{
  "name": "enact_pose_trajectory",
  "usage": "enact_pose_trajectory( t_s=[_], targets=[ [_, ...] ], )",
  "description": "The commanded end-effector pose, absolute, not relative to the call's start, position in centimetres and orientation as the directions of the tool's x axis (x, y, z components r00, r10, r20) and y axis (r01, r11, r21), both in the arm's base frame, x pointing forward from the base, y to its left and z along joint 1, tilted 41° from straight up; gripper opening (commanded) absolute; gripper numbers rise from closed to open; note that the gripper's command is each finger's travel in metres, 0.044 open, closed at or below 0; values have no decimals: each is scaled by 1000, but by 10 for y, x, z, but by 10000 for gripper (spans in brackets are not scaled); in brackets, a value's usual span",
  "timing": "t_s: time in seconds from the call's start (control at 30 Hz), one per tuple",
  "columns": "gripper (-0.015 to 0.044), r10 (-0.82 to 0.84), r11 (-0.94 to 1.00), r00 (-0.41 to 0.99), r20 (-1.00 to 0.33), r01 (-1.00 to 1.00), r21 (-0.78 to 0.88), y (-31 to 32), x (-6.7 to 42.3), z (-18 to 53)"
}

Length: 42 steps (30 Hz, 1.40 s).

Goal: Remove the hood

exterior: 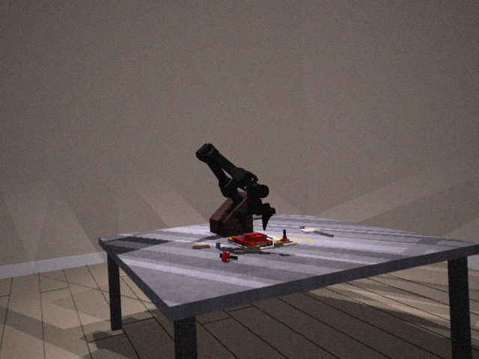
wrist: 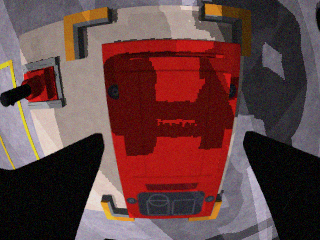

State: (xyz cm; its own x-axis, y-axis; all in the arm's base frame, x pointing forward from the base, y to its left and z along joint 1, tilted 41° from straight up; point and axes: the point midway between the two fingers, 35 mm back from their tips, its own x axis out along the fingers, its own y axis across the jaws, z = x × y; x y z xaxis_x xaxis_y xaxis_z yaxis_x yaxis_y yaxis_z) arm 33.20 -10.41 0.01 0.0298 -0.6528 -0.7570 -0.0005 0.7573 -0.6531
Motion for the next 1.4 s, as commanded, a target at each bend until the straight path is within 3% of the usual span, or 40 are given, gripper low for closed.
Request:
enact_pose_trajectory(
  t_s=[0.0,1.37],
  targets=[
    [440,-655,755,31,-755,-6,-656,-106,332,-1],
    [440,-656,754,31,-754,-6,-657,-119,331,-16]
  ],
)
